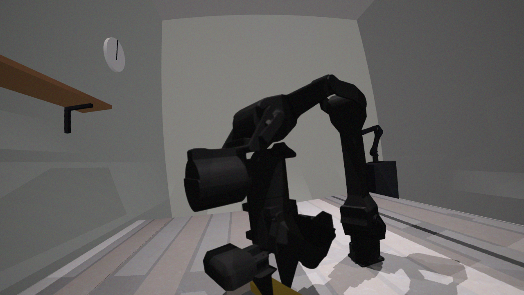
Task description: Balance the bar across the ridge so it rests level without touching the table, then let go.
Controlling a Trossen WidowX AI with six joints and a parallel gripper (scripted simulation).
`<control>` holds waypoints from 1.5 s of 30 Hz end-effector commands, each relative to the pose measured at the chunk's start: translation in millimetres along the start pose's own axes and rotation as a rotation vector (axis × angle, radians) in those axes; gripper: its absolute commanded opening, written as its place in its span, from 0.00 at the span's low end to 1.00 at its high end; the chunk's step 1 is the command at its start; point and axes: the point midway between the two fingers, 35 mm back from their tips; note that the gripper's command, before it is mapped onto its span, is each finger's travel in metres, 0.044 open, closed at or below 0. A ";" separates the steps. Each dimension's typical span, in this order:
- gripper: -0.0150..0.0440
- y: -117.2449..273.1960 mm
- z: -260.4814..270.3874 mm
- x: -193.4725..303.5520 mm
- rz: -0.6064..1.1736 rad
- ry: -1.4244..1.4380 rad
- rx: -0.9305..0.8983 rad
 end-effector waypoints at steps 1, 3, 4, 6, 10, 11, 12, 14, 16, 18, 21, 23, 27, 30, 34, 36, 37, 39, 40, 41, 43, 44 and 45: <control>0.25 -1.3 -0.2 0.0 0.000 -0.001 -0.001; 0.25 -1.5 -0.1 0.0 0.000 -0.001 -0.001; 0.25 -1.5 -0.1 0.0 0.000 -0.001 -0.001; 0.25 -1.7 -0.1 0.0 0.000 -0.001 -0.001; 0.25 -2.0 0.0 0.0 0.000 -0.001 -0.001; 0.25 -2.2 0.1 0.1 0.000 -0.001 -0.001; 0.25 -2.2 0.1 0.1 0.000 -0.001 -0.001; 0.25 -2.3 0.1 0.1 0.000 -0.001 -0.001; 0.25 -2.5 0.1 0.1 0.000 -0.001 -0.001; 0.25 -2.7 0.1 0.1 0.000 -0.001 -0.001; 0.25 -2.9 0.2 0.1 0.000 -0.001 -0.001; 0.25 -3.2 0.2 0.1 0.000 -0.001 -0.001; 0.25 -3.5 0.3 0.2 0.000 -0.001 -0.001; 0.25 -3.7 0.3 0.2 0.000 -0.001 -0.001; 0.25 -4.0 0.3 0.3 0.000 -0.001 -0.001; 0.25 -4.2 0.3 0.3 0.000 -0.001 -0.001; 0.25 -4.3 0.3 0.3 0.000 -0.001 -0.001; 0.25 -4.5 0.4 0.3 0.000 -0.001 -0.001; 0.25 -4.5 0.4 0.3 0.000 -0.001 -0.001; 0.25 -4.6 0.4 0.4 0.000 -0.001 -0.001; 0.25 -4.9 0.4 0.4 0.001 -0.001 -0.001; 0.25 -4.9 0.4 0.4 0.001 -0.001 -0.001; 0.25 -4.9 0.4 0.4 0.001 -0.001 -0.001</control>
Point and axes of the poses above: the point midway between the two fingers, 35 mm back from their tips, its own y axis back along the fingers, its own z axis across the jaws, x = y × z, and after that the axes turned 5 degrees about y, right-handed
